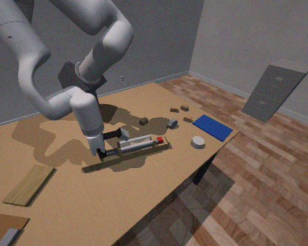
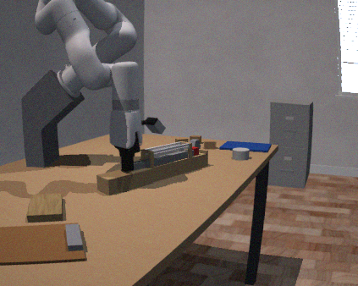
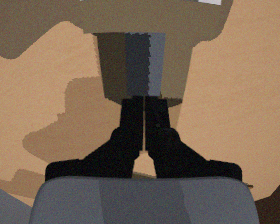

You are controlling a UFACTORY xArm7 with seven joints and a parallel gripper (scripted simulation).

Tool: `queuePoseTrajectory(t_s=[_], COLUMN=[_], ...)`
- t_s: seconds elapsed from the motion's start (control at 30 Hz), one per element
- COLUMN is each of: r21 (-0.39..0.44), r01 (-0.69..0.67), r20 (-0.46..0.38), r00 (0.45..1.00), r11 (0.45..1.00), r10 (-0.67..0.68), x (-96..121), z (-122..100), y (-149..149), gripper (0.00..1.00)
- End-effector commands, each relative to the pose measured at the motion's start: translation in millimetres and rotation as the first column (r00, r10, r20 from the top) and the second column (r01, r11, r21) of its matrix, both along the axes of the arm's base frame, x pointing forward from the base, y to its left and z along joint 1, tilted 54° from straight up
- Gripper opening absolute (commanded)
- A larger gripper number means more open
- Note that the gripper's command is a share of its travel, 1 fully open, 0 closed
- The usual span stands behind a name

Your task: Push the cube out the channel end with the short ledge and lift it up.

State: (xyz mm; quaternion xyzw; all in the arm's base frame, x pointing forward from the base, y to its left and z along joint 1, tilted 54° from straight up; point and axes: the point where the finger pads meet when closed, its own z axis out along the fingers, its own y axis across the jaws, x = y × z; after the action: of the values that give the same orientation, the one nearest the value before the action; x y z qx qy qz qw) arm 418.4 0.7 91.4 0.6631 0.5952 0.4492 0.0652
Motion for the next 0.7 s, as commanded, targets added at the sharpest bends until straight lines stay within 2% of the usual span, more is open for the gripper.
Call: queuePoseTrajectory(t_s=[0.0, 0.23, 0.5, 0.67], r21=[-0.001, -0.001, -0.001, -0.001], r01=[0.001, 0.001, 0.001, 0.001], r20=[0.001, 0.001, 0.001, 0.001], r00=[1.000, 1.000, 1.000, 1.000], r11=[1.000, 1.000, 1.000, 1.000], r10=[-0.001, -0.001, -0.001, -0.001], x=[-0.3, -4.4, -38.7, -46.3], z=[2.6, 6.7, 36.5, 43.1], y=[3.0, 1.2, -21.5, -26.5], gripper=[0.00, 0.00, 0.00, 0.00])
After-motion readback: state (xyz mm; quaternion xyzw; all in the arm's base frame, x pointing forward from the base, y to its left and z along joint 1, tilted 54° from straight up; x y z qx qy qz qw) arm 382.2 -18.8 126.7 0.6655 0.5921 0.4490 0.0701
